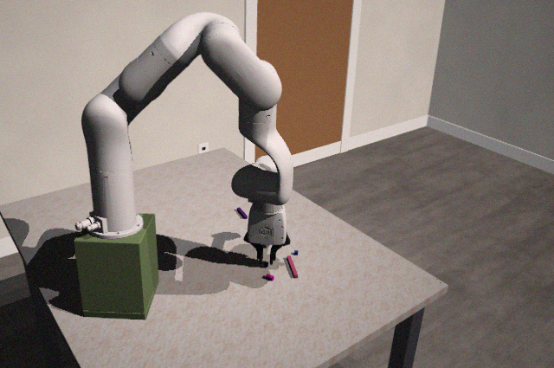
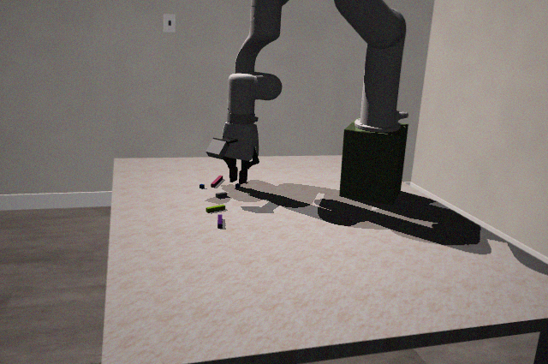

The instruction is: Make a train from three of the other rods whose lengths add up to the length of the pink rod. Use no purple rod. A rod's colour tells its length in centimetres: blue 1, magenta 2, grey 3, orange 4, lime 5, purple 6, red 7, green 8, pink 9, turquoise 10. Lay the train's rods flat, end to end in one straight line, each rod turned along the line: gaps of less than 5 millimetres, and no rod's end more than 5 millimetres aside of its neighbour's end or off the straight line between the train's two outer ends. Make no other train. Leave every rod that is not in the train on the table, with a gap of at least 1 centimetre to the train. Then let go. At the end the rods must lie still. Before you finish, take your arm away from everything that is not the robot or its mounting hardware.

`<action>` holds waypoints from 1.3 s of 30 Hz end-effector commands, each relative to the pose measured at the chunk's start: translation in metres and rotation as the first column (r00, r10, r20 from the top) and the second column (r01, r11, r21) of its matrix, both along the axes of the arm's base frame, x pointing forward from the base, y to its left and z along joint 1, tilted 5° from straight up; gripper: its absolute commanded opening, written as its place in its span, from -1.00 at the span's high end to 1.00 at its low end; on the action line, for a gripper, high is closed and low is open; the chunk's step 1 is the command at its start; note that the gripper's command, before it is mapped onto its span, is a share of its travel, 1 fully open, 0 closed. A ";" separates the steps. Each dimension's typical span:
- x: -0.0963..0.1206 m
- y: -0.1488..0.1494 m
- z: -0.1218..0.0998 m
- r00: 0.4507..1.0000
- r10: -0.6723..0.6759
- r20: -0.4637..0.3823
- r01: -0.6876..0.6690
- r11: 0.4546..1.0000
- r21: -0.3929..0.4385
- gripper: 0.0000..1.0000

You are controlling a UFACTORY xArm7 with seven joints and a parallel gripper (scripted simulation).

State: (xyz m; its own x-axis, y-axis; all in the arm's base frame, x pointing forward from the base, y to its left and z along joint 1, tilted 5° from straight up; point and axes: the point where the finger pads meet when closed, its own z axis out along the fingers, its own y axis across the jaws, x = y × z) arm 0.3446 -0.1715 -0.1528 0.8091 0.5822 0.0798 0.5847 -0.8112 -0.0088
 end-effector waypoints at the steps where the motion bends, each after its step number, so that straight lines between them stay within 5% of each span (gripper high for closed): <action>1: 0.001 -0.001 0.001 1.000 0.000 0.002 0.000 1.000 -0.002 0.51; 39: 0.002 0.000 -0.009 1.000 0.000 0.002 0.000 1.000 -0.002 0.51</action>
